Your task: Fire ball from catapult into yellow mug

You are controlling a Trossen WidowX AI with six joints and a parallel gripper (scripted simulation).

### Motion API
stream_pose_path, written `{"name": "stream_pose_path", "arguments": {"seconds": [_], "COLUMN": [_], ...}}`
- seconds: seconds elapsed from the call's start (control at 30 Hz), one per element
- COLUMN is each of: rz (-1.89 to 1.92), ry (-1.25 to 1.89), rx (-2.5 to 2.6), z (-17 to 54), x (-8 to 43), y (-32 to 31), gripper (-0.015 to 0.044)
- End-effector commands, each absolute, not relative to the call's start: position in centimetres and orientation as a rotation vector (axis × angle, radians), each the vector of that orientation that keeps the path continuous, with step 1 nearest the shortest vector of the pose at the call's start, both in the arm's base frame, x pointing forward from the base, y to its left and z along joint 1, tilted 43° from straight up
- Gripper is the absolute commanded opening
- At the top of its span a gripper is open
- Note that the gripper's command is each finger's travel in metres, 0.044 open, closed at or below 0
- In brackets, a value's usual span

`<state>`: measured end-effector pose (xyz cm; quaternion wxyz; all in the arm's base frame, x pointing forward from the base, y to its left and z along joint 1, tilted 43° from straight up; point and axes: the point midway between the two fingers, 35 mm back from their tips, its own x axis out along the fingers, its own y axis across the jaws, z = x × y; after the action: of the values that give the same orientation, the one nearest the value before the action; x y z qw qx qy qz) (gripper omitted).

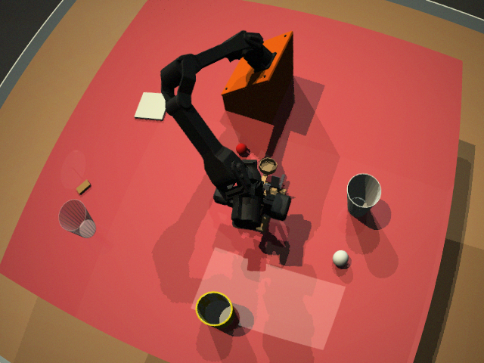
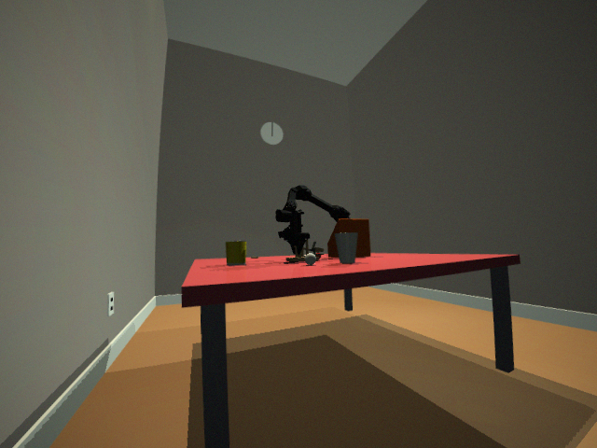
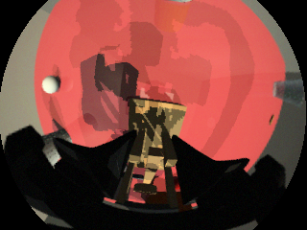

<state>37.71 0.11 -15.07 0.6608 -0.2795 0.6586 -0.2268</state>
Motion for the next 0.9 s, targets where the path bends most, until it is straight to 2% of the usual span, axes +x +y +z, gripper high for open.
{"name": "stream_pose_path", "arguments": {"seconds": [0.0, 0.1, 0.87], "rz": [-0.512, -0.511, -0.508], "ry": [1.488, 1.49, 1.491], "rx": [-0.632, -0.63, -0.639], "z": [-14.8, -12.2, -13.3], "x": [37.8, 37.7, 37.8], "y": [0.4, 2.8, 2.0], "gripper": [0.0065, 0.0, 0.0]}}
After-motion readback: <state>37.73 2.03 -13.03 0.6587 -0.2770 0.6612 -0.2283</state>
